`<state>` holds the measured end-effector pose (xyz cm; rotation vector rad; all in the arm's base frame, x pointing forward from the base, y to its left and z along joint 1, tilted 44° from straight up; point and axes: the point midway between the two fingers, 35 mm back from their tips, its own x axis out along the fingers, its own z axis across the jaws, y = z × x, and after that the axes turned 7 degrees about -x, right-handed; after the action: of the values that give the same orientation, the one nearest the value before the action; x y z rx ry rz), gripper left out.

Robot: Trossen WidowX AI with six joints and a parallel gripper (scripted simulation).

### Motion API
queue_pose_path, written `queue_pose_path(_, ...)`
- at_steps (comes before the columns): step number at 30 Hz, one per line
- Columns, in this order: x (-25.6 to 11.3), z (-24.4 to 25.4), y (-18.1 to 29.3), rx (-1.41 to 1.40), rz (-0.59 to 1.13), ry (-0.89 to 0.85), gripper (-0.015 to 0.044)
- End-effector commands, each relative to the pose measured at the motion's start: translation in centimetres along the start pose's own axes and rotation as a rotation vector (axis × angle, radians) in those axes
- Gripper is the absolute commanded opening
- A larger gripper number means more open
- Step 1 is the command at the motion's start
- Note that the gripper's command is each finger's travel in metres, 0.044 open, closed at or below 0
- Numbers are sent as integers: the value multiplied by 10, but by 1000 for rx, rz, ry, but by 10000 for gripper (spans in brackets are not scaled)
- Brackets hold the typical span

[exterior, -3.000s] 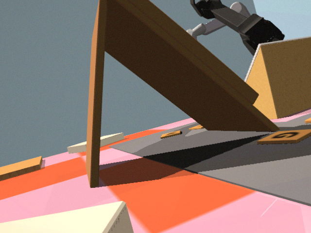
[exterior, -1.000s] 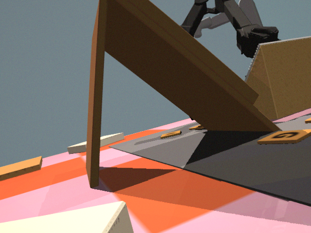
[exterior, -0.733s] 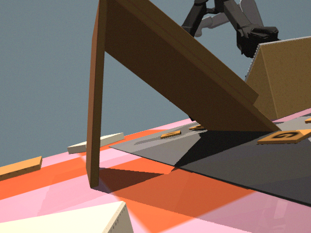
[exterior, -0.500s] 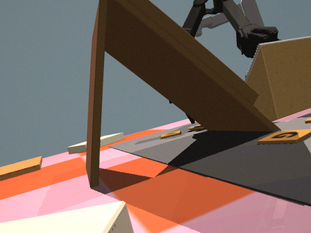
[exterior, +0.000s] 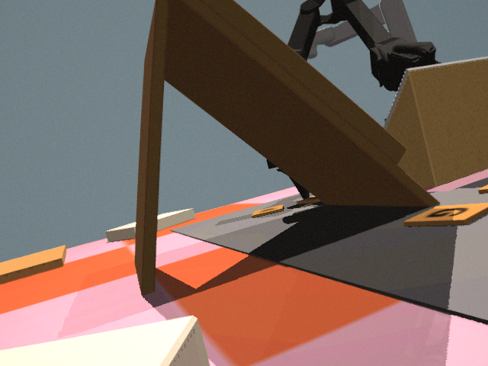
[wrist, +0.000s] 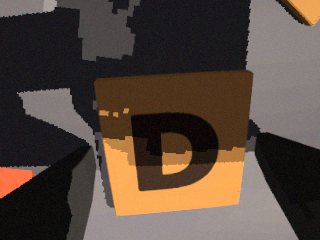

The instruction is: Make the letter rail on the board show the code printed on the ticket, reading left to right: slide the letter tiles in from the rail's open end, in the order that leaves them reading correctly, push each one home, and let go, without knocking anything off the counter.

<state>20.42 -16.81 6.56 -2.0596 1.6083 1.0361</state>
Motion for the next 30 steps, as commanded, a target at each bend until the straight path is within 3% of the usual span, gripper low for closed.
queue_pose_path(1,0,0,0,-3,-2,-1,300)
queue_pose_path(11,0,0,0,-3,-2,-1,234)
queue_pose_path(20,-7,1,-1,-3,-3,-1,0)
queue_pose_path(30,-14,2,-1,-3,-3,-2,0)
